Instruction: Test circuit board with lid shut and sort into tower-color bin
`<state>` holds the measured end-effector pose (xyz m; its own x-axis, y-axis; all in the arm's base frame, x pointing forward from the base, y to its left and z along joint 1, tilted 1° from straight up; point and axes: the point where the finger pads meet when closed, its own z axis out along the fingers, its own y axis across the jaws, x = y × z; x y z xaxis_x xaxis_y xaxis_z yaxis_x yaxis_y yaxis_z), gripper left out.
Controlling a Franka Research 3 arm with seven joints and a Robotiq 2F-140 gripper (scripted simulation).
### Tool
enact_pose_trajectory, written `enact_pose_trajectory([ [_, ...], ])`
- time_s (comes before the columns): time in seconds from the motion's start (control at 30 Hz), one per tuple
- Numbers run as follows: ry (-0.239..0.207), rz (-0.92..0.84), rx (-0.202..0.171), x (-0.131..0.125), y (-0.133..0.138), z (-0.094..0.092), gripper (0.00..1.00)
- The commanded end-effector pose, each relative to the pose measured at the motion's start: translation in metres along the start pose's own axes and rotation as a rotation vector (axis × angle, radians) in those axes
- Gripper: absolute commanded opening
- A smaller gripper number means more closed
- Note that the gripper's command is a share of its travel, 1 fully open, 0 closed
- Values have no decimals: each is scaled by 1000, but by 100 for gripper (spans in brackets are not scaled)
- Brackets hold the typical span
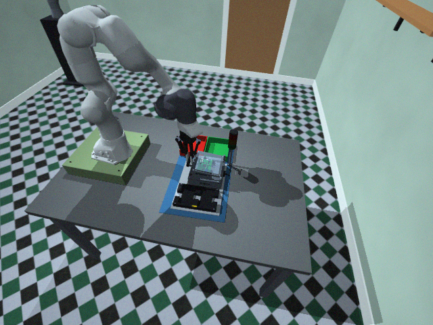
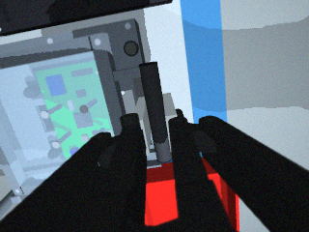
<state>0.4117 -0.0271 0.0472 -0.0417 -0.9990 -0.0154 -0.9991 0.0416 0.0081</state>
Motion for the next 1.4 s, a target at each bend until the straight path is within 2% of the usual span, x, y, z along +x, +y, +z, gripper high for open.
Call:
enact_pose_trajectory([
  [0.0, -1, -6, 2, -1, 1, 6, 0],
  [0.57, -1, -6, 2, -1, 1, 15, 0],
  [1.37, -1, -6, 2, 0, 1, 16, 0],
])
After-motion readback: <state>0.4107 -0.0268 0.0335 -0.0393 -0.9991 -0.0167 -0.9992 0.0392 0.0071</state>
